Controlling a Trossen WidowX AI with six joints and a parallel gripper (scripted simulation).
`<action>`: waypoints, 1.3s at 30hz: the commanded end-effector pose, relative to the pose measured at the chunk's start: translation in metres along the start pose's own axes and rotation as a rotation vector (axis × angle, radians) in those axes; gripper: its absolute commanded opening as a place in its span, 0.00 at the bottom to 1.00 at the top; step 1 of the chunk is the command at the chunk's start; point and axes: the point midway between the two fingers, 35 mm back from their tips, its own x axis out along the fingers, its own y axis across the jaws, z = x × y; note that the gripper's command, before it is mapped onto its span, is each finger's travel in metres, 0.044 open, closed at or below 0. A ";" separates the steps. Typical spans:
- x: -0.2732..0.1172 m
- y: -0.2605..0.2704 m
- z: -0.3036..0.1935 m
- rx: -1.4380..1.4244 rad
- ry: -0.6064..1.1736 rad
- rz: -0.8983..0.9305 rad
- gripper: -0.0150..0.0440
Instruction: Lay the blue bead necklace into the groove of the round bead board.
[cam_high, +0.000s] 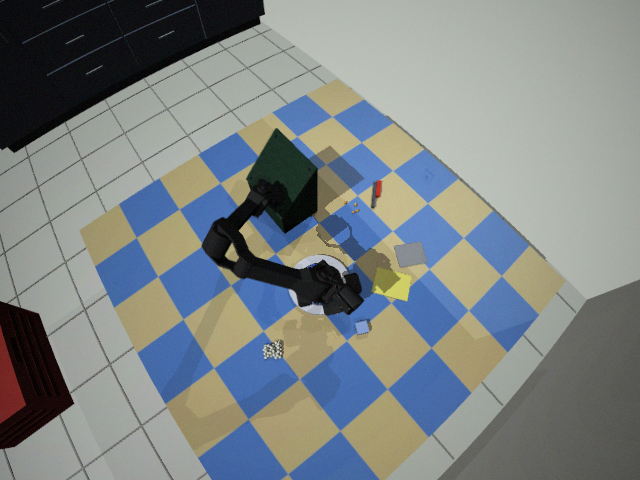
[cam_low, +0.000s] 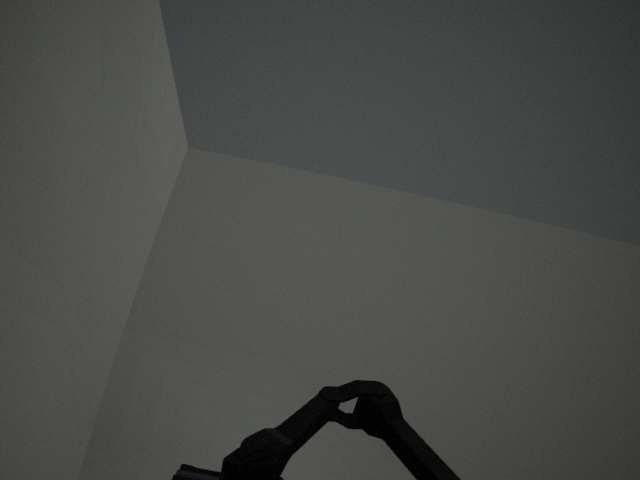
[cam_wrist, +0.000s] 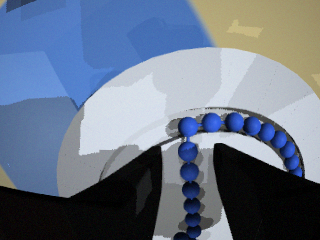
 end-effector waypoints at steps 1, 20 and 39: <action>0.005 0.000 -0.001 -0.009 0.000 -0.002 0.46; 0.007 -0.001 -0.001 -0.001 0.003 -0.001 0.25; 0.007 -0.001 -0.001 -0.001 0.003 -0.001 0.25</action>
